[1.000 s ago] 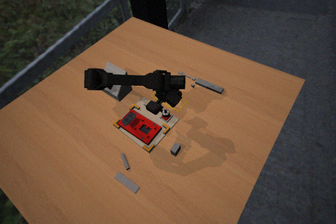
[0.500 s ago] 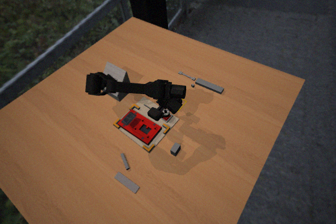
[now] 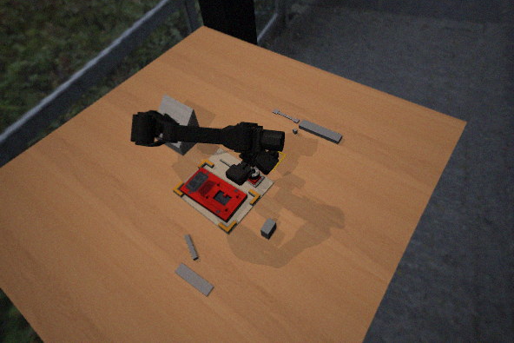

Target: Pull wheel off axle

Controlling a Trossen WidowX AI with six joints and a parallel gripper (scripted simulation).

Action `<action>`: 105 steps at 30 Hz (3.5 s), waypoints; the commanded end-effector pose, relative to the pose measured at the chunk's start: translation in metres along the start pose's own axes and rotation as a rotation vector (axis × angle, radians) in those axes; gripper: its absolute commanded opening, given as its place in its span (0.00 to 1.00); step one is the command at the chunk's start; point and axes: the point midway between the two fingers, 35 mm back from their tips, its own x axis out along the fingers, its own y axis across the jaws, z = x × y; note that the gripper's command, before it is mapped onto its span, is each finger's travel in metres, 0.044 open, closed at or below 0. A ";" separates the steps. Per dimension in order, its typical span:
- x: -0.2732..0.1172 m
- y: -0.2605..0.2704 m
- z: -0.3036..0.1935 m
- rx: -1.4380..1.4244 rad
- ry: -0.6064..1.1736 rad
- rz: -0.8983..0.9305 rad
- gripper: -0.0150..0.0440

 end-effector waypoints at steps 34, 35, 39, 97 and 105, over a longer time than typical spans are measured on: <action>-0.010 0.000 0.001 -0.003 0.001 0.000 0.25; -0.011 0.000 0.001 -0.003 0.001 0.000 0.25; -0.012 0.000 0.001 -0.003 0.001 -0.001 0.25; -0.031 0.001 0.000 -0.009 0.003 -0.003 0.25; -0.034 0.001 0.000 -0.009 0.004 -0.003 0.25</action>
